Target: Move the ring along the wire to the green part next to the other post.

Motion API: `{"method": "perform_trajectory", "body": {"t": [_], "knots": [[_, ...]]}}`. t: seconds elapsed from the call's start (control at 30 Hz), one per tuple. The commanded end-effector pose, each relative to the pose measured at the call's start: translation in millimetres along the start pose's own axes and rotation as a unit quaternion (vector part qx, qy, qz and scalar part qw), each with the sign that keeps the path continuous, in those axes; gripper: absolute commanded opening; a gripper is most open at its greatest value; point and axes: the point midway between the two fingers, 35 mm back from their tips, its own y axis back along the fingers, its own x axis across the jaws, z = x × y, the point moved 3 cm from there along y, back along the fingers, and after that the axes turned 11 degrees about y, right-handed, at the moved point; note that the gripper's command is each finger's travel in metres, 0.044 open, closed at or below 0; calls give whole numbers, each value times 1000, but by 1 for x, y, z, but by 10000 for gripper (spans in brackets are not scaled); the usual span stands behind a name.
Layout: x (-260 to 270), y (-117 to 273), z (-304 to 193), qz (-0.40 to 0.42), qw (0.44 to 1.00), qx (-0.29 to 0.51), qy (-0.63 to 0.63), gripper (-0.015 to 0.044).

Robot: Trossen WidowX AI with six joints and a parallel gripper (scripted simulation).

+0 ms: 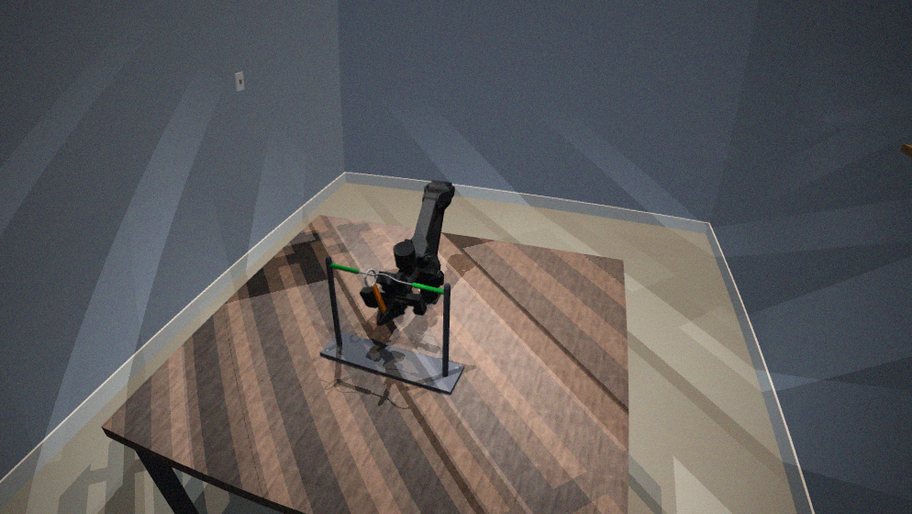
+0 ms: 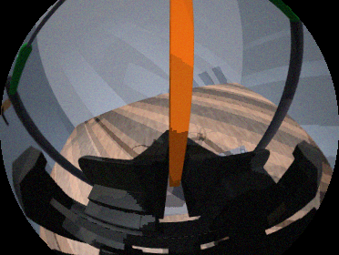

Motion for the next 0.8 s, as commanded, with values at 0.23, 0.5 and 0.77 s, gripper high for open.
{"method": "perform_trajectory", "body": {"t": [0.23,0.5,0.77], "knots": [[34,22,19,-3,992,73,-101,-150],[46,22,26,-6,989,75,-123,-150],[44,22,27,-3,994,74,-85,-150]]}}
